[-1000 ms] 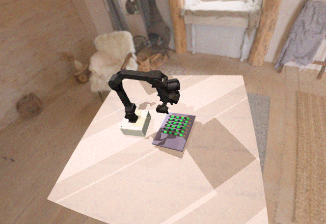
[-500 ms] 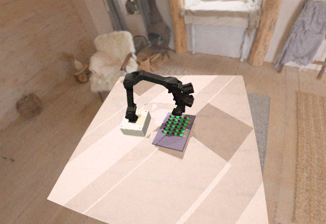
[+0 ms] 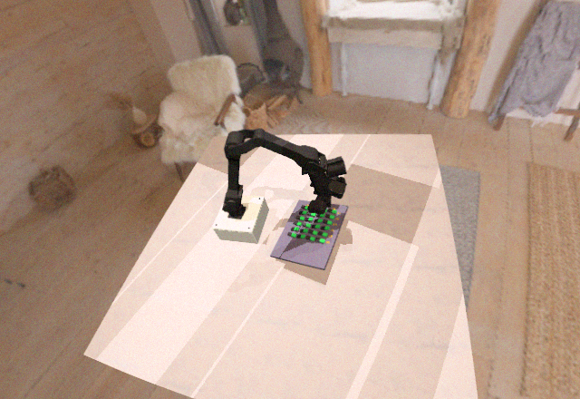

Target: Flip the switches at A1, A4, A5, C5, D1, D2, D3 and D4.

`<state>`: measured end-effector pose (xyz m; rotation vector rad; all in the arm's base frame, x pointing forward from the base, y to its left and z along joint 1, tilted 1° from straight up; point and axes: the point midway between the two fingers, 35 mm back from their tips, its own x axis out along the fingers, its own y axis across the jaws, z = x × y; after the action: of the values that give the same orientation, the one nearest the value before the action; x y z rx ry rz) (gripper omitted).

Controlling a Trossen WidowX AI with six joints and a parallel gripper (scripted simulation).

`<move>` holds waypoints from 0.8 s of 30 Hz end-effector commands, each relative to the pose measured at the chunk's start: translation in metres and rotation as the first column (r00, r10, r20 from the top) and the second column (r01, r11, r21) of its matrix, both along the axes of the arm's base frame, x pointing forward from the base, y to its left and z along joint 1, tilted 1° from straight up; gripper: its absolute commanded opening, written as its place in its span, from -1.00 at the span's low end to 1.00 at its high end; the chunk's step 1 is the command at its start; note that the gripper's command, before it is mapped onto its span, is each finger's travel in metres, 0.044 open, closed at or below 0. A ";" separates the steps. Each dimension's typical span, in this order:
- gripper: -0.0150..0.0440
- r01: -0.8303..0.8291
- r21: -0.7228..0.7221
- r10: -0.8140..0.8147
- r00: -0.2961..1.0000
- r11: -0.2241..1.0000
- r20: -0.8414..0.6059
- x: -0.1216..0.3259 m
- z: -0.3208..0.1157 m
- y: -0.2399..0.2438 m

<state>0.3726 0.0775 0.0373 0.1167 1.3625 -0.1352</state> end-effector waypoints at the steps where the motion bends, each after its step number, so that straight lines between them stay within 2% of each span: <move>1: -0.49 0.002 -0.008 -0.002 1.000 1.000 -0.008 -0.001 -0.007 -0.002; 24: -0.49 0.002 -0.008 -0.002 1.000 1.000 -0.008 0.000 -0.016 -0.002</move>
<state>0.3729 0.0766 0.0216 0.1162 1.3710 -0.1395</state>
